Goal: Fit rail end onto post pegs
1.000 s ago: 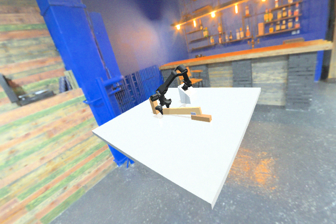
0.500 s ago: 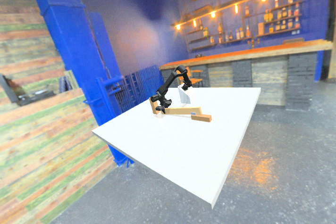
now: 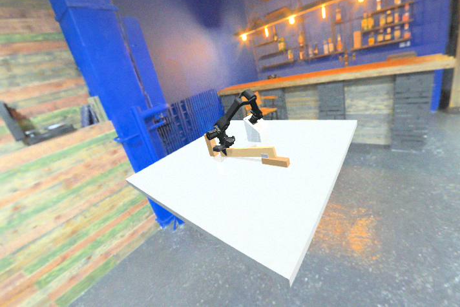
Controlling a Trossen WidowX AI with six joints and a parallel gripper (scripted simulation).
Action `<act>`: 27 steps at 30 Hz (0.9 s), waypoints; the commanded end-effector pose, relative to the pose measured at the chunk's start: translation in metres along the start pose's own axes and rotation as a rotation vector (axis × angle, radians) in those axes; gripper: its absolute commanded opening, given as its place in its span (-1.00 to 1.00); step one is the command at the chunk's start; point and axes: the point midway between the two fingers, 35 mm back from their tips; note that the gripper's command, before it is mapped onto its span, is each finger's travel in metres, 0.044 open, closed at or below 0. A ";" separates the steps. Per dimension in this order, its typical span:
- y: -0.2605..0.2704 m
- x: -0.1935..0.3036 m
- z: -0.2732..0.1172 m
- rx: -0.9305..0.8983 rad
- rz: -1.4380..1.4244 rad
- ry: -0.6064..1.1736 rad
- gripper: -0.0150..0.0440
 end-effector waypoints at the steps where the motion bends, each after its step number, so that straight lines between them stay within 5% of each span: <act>1: 0.000 0.000 0.001 -0.001 0.002 -0.004 -0.49; 27: -0.002 0.000 -0.011 -0.001 0.002 -0.004 -0.49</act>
Point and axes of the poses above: the point midway between the two fingers, 35 mm back from their tips, its own z axis out along the fingers, its own y axis across the jaws, x = y × z, and after that the axes turned 15 degrees about z, right-handed
